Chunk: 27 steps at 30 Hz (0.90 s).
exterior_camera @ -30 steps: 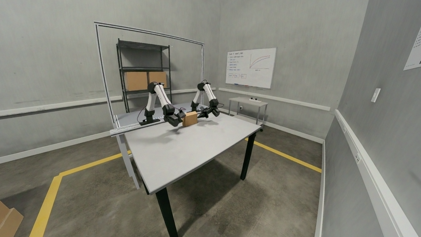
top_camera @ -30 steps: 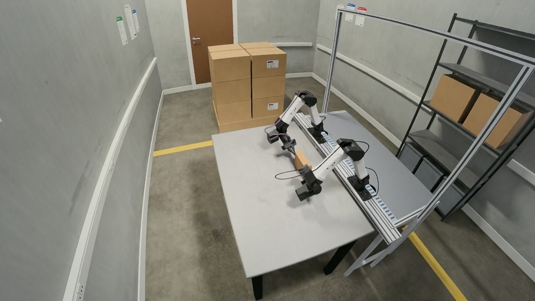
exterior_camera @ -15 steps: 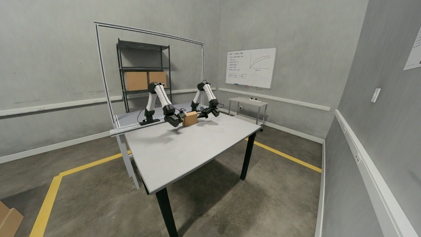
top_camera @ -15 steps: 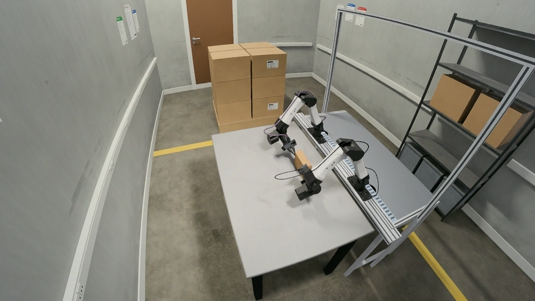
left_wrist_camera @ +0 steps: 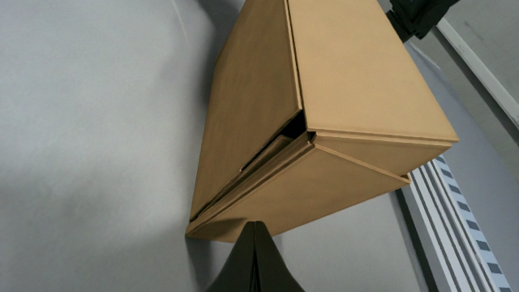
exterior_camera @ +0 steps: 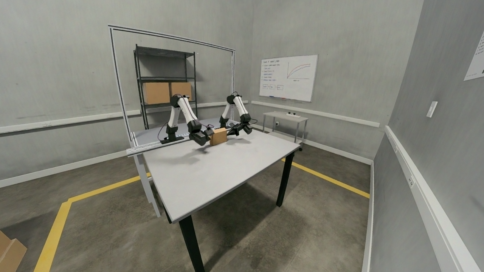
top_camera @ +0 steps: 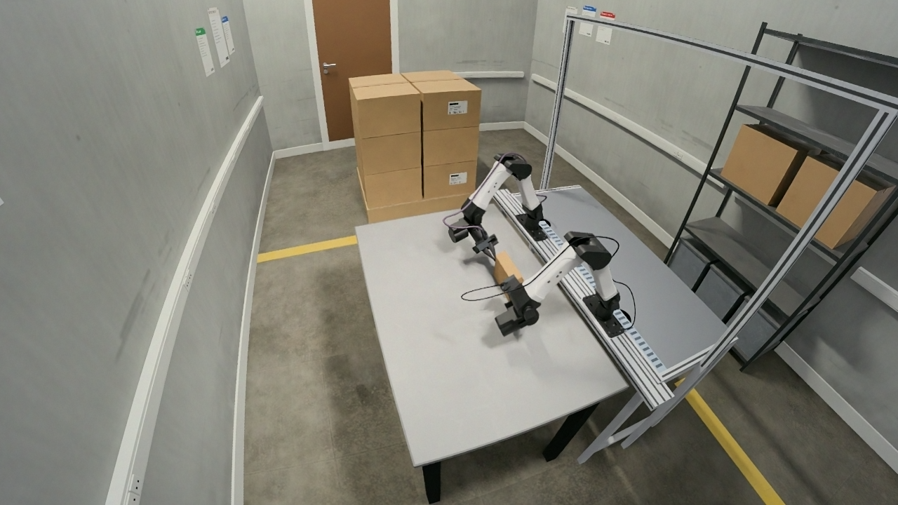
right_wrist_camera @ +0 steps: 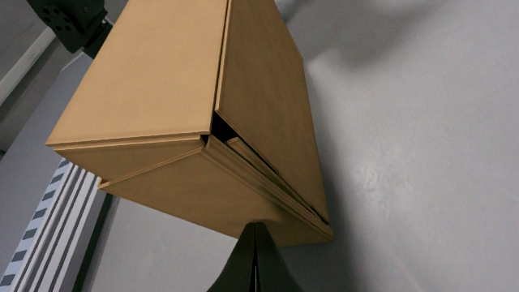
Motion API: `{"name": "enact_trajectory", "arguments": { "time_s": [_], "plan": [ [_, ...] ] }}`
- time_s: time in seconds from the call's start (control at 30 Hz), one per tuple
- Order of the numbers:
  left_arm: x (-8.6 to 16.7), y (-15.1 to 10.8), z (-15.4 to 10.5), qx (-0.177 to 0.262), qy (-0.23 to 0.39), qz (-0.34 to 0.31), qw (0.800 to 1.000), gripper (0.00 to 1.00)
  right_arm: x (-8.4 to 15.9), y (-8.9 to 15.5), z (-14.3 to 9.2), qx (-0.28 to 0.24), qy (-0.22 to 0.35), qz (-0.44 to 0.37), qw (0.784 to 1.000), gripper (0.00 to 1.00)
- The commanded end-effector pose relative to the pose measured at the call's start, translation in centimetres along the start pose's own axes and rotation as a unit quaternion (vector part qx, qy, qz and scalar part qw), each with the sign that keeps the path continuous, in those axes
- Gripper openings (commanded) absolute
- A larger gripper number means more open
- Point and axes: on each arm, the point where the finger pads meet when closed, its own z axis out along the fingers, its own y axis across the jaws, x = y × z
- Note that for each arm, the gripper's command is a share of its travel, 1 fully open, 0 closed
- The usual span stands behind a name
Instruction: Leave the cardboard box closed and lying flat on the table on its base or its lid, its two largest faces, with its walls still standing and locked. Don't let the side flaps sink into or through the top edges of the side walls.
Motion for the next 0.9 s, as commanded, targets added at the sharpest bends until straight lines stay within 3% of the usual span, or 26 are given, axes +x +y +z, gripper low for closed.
{"name": "enact_trajectory", "arguments": {
  "time_s": [0.0,0.87],
  "plan": [
    [-0.77,-0.22,0.08,-0.003,-0.005,0.010,1.000,0.01,-0.31,-0.09,-0.06,0.003,-0.008,-0.007,1.000,0.01],
    [-0.90,-0.33,0.34,-0.003,-0.005,0.011,1.000,0.01,-1.13,0.23,-0.05,0.008,-0.009,-0.020,1.000,0.01]
  ]
}}
